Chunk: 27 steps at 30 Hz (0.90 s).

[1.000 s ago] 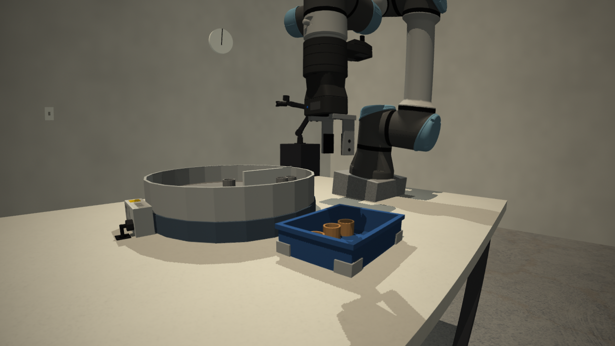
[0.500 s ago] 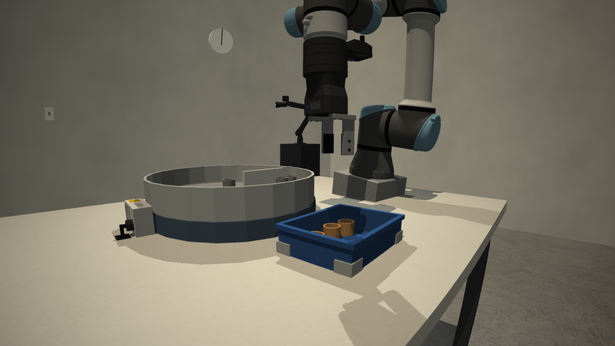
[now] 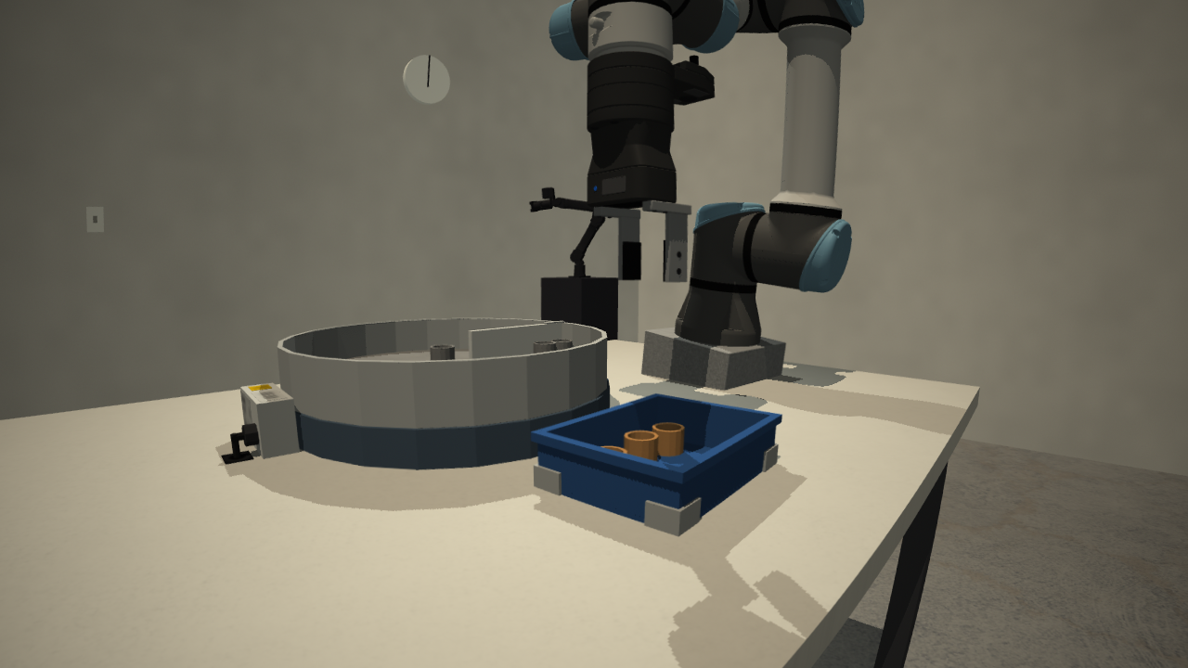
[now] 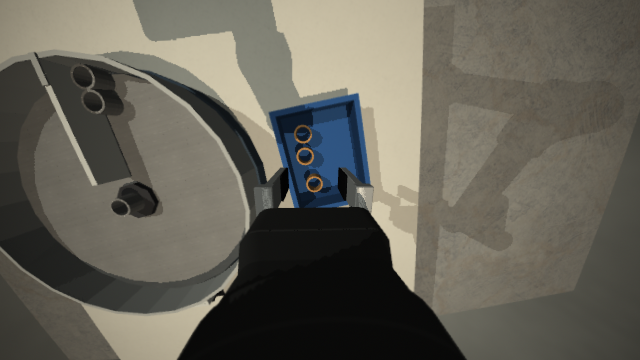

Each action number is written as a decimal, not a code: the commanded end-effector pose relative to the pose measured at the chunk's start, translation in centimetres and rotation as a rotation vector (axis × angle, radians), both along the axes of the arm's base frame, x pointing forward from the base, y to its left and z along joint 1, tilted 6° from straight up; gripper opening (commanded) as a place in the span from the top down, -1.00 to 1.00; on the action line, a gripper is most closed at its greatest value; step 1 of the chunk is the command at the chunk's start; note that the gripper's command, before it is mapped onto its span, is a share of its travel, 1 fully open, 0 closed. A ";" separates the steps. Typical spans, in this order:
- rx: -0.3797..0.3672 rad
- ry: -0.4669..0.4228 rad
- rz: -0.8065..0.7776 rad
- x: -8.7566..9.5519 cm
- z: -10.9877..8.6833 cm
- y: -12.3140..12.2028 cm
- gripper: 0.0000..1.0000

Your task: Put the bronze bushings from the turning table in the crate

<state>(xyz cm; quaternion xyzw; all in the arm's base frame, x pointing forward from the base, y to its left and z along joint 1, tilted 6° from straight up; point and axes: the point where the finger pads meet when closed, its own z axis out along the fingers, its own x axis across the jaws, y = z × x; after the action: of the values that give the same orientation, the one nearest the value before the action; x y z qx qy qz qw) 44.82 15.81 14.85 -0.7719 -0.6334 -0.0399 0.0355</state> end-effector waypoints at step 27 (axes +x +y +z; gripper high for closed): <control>-0.002 -0.014 0.130 0.2 1.6 0.0 -1.00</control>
<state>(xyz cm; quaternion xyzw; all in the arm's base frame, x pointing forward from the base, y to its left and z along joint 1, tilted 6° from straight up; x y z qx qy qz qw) 45.00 15.80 16.35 -0.7289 -0.6825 -0.0417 0.0332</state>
